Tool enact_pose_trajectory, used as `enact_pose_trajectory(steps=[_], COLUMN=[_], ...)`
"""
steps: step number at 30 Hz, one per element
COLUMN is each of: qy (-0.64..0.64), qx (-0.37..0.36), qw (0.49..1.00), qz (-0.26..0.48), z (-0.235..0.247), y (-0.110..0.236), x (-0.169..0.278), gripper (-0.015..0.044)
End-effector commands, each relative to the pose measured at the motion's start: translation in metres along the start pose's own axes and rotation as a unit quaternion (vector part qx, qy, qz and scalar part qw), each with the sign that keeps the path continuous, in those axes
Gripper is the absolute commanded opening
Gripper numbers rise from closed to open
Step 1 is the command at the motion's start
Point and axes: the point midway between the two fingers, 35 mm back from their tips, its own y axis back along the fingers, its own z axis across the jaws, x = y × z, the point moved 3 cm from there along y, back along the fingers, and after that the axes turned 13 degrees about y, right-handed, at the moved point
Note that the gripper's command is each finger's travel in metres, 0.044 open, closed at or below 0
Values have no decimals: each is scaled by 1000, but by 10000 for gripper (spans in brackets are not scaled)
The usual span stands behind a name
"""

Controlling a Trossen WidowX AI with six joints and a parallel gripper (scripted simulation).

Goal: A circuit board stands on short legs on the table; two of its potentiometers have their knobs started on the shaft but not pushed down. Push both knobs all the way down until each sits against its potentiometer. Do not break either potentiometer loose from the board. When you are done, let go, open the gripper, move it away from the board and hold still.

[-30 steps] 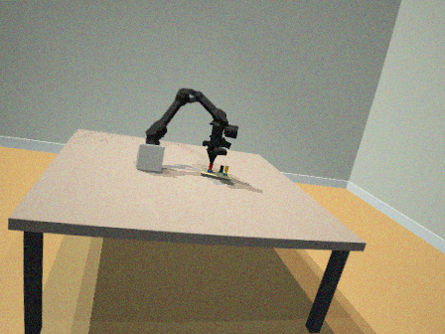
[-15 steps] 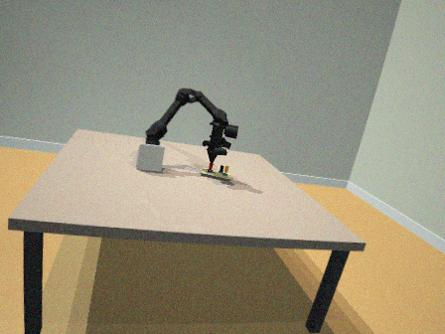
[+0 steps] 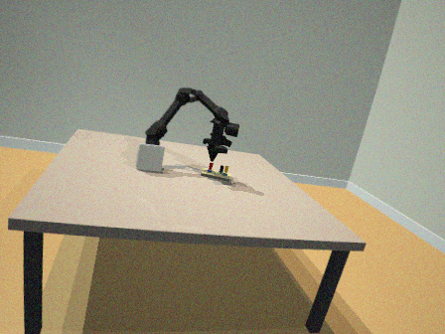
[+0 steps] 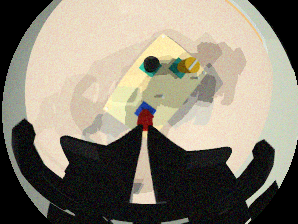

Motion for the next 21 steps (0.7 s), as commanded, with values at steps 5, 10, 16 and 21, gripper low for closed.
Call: enact_pose_trajectory(steps=[5, 10, 16, 21], qy=[1, -12, 90, 176], qx=[0, 17, 18, 18], qw=[1000, 999, 996, 984], qz=[0, -28, -23, -18], z=[0, -13, -19, -24], y=[-1, 7, 12, 15], x=[0, 3, -6, -13], gripper=[210, 79, 0, 0])
